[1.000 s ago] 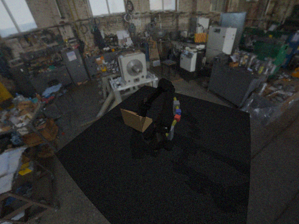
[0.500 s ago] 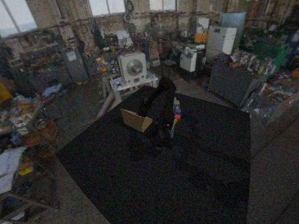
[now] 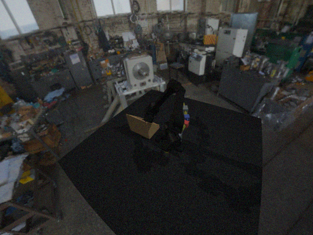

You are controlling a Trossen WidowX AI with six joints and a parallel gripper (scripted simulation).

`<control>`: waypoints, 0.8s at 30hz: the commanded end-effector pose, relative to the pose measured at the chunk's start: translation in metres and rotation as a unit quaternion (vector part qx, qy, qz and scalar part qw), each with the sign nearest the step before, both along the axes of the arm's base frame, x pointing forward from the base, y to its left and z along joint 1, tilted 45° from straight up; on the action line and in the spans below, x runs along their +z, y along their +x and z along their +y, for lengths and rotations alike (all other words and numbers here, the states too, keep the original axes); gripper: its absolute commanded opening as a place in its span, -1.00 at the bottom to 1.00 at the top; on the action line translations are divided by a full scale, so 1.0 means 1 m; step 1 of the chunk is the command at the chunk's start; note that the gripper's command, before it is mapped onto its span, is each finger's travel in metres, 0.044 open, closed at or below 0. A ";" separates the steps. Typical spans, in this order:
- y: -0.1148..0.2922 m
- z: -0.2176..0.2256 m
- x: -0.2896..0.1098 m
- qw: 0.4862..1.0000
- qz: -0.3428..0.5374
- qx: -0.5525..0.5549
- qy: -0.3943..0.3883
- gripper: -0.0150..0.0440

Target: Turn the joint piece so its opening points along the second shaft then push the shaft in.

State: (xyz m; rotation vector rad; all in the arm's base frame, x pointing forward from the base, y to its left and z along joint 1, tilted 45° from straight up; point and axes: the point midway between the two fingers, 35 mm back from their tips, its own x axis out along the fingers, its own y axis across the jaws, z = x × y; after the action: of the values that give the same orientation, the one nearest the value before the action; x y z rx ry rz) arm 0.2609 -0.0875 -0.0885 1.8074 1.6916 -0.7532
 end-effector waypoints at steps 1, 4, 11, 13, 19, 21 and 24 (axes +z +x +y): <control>0.000 0.005 0.005 1.000 -0.001 -0.001 0.001 -0.49; 0.000 0.007 0.006 1.000 -0.001 -0.001 0.001 -0.49; 0.000 0.004 0.004 1.000 0.000 0.000 0.000 -0.49; 0.000 0.004 0.004 1.000 0.000 0.000 0.000 -0.49; 0.000 0.004 0.004 1.000 0.000 0.000 0.000 -0.26; 0.000 0.004 0.004 1.000 0.000 0.000 0.000 -0.26; 0.000 0.004 0.004 1.000 0.000 0.000 0.000 -0.09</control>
State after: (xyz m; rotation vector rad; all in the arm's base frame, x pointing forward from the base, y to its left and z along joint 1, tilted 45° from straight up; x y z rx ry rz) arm 0.2610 -0.0834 -0.0849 1.8076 1.6910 -0.7566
